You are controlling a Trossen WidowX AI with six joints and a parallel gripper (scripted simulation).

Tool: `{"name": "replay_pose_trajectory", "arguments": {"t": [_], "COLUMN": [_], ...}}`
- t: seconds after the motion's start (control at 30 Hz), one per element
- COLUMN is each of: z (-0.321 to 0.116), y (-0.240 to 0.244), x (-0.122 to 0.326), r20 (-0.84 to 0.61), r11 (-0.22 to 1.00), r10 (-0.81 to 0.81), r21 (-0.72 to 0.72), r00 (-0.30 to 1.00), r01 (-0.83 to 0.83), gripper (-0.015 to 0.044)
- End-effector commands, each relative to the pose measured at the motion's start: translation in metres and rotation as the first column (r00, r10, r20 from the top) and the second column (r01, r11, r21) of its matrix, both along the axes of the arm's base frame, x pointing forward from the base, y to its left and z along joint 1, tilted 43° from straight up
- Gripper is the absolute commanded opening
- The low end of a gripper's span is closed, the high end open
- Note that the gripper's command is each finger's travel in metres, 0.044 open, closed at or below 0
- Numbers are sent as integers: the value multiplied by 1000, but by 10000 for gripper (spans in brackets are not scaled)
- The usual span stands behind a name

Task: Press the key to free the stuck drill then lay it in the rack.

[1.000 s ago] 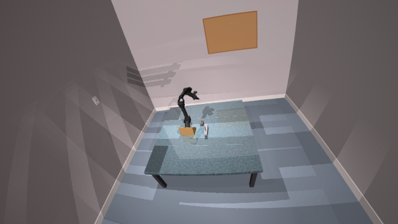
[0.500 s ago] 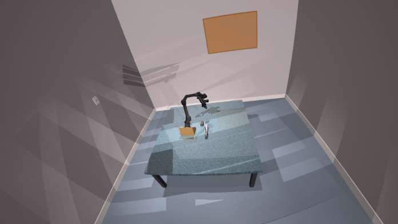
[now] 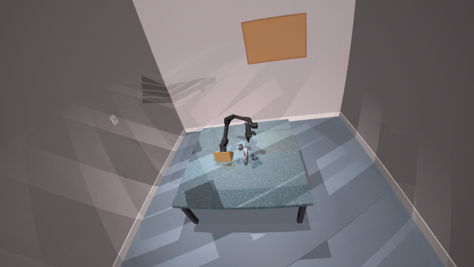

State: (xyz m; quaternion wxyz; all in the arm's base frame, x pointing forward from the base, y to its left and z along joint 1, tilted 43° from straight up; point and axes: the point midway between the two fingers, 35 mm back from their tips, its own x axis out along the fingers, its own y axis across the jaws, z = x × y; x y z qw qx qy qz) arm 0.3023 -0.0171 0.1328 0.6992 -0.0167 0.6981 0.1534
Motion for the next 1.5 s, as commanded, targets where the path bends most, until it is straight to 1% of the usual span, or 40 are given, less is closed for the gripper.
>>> {"name": "replay_pose_trajectory", "arguments": {"t": [0.0, 0.1, 0.2, 0.27, 0.5, 0.53, 0.97, 1.47], "z": [-39, -65, -88, -98, -99, -99, -110, -113], "y": [-41, -69, -96, -107, -108, -110, -98, -96], "x": [-9, -18, -31, -38, -39, -39, -38, -37], "r20": [-82, -103, -97, -87, -85, -95, -85, -85], "r11": [983, 943, 877, 842, 837, 844, 837, 837], "r10": [-41, -84, -145, -179, -183, -187, -183, -183], "r21": [177, 314, 447, 503, 509, 493, 510, 510], "r00": [996, 991, 985, 980, 979, 978, 979, 979], "r01": [55, 113, 173, 198, 201, 210, 201, 201], "gripper": [0, 0, 0, 0, 0, 0, 0, 0]}}
